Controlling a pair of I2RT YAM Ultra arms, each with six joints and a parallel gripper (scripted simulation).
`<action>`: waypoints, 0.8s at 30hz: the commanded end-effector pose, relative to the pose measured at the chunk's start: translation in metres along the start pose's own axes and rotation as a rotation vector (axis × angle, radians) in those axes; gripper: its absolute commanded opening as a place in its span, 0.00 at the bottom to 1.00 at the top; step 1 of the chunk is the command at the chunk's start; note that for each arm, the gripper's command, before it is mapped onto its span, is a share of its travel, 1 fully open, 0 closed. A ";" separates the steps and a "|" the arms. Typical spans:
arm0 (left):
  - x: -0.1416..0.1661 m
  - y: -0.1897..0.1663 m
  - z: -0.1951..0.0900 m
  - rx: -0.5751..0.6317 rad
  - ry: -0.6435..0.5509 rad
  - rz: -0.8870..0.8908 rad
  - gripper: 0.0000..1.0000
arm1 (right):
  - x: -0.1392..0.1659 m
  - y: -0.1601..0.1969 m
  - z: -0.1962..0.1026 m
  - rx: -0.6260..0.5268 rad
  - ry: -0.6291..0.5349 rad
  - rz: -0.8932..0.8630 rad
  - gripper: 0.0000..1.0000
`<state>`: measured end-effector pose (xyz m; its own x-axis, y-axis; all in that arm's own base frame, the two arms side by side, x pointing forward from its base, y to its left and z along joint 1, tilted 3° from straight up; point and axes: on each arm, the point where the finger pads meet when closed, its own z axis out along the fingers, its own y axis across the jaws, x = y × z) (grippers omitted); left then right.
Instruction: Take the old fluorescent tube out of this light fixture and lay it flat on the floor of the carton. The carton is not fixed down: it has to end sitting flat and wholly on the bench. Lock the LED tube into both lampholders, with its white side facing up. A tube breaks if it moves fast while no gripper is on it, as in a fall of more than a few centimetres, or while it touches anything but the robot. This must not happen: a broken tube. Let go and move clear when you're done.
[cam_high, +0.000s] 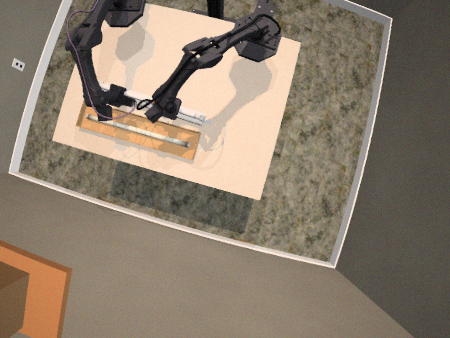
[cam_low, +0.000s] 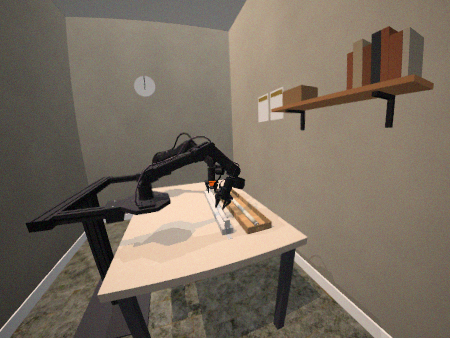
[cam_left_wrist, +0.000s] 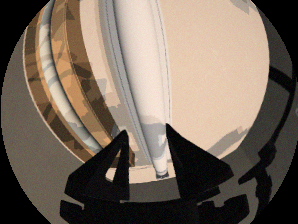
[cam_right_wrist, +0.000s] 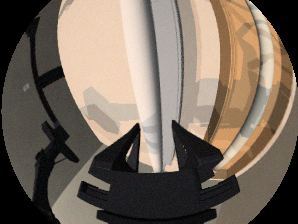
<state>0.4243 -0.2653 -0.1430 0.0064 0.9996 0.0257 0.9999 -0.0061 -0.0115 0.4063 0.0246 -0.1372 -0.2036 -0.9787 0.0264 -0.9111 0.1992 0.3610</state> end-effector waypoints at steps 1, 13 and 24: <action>-0.007 0.004 -0.007 -0.015 -0.009 0.014 0.49 | -0.007 -0.019 -0.027 0.095 -0.041 -0.010 0.49; -0.007 0.004 -0.007 -0.015 -0.009 0.014 0.49 | -0.007 -0.019 -0.028 0.093 -0.041 -0.010 0.49; -0.013 0.003 -0.051 -0.029 -0.019 0.015 0.49 | 0.001 -0.005 -0.054 0.037 -0.030 0.000 0.49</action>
<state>0.4253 -0.2657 -0.1225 0.0061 0.9997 0.0241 0.9999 -0.0059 -0.0088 0.4207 0.0239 -0.1210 -0.2068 -0.9782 0.0188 -0.9205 0.2010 0.3350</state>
